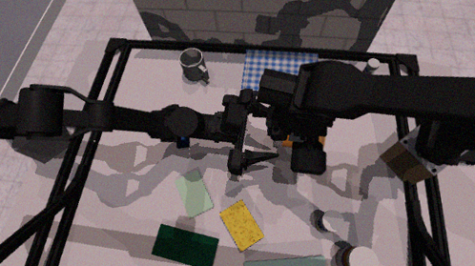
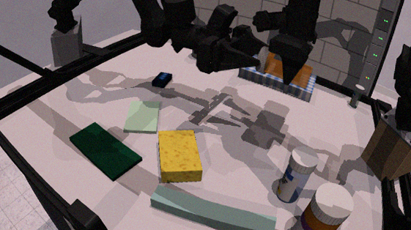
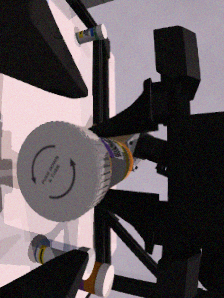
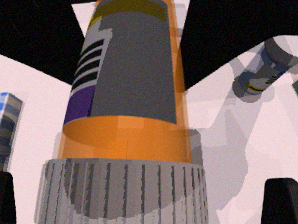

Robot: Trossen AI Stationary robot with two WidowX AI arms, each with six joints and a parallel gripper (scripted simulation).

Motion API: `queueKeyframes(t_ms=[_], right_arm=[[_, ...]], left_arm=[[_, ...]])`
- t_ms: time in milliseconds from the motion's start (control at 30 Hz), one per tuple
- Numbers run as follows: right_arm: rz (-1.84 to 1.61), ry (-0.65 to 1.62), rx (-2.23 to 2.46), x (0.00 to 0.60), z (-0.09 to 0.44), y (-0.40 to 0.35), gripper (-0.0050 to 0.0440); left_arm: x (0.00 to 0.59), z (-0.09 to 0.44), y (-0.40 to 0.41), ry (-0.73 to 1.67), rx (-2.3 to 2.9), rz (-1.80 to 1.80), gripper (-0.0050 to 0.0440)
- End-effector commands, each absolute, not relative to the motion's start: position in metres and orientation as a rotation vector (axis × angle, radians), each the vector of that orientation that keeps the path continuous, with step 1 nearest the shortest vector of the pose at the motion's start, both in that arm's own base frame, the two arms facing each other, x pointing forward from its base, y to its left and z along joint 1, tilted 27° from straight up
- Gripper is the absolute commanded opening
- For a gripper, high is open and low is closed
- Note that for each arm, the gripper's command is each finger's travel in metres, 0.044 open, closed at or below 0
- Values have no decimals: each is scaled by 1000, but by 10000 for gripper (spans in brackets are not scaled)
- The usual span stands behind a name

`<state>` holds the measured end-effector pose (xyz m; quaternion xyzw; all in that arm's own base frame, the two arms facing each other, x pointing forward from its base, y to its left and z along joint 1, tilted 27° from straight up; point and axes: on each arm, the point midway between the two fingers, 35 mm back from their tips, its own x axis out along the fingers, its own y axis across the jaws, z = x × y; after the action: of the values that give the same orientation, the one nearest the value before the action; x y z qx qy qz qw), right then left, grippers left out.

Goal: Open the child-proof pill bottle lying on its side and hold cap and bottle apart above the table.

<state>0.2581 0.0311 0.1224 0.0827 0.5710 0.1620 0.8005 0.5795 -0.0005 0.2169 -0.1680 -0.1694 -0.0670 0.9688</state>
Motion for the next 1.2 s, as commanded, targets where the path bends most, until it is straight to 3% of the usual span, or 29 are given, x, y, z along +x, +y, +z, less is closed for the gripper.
queueKeyframes(t_ms=[0,167,333,367,1033,1167], right_arm=[[341,1223,180,259,123,31,0],[341,1223,180,259,123,31,0],[341,1223,180,259,123,31,0],[341,1223,180,259,123,31,0],[341,1223,180,259,123,31,0],[341,1223,180,259,123,31,0]], left_arm=[[584,209,-1,-328,-337,-131,440],[584,209,-1,-328,-337,-131,440],[584,209,-1,-328,-337,-131,320],[584,209,-1,-328,-337,-131,337],[584,209,-1,-328,-337,-131,217],[584,209,-1,-328,-337,-131,217]])
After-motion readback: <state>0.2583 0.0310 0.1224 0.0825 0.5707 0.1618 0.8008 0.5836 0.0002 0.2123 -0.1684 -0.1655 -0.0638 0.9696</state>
